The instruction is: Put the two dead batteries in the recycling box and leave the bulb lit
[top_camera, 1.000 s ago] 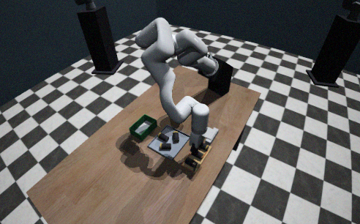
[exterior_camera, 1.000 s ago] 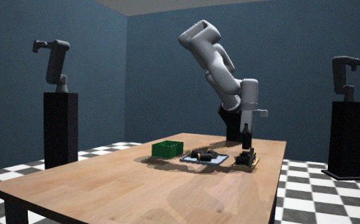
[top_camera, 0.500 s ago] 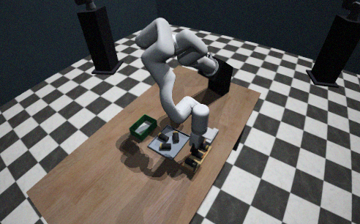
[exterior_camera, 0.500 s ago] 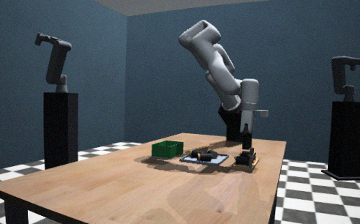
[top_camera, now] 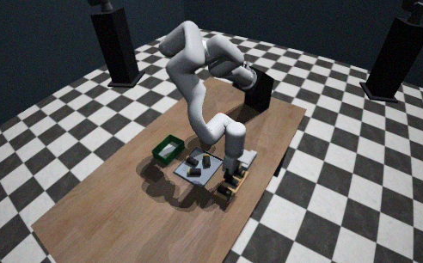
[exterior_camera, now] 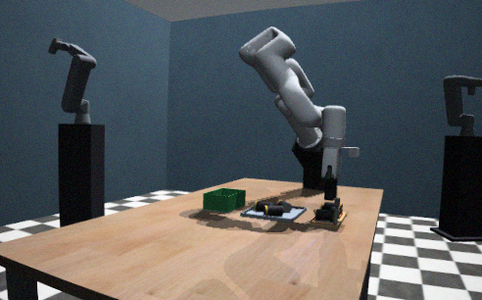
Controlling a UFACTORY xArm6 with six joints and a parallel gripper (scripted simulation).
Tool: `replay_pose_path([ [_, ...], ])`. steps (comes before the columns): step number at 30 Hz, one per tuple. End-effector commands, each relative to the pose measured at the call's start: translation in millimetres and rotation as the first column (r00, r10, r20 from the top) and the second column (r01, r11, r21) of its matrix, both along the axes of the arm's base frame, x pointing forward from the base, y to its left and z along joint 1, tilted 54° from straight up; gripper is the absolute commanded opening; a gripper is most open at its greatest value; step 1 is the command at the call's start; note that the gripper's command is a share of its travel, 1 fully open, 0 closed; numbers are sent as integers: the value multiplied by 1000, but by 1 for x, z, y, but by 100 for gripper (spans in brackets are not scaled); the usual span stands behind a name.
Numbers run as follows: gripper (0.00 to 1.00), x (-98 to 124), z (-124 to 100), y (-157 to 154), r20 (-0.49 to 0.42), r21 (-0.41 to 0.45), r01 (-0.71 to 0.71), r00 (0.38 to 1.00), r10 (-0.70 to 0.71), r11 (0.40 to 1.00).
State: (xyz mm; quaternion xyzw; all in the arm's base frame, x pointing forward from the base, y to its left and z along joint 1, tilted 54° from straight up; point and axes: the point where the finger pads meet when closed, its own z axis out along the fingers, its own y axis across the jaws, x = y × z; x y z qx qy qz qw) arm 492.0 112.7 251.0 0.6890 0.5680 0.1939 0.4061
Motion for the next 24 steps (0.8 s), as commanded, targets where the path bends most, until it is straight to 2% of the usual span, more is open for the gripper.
replay_pose_path([
  [1,51,0,1,1,2,1,-1,1000,1,1000],
  [10,51,1,1,0,2,1,-1,1000,1,1000],
  [19,51,24,-18,-10,2,1,-1,1000,1,1000],
  [24,51,26,-20,-11,2,1,-1,1000,1,1000],
])
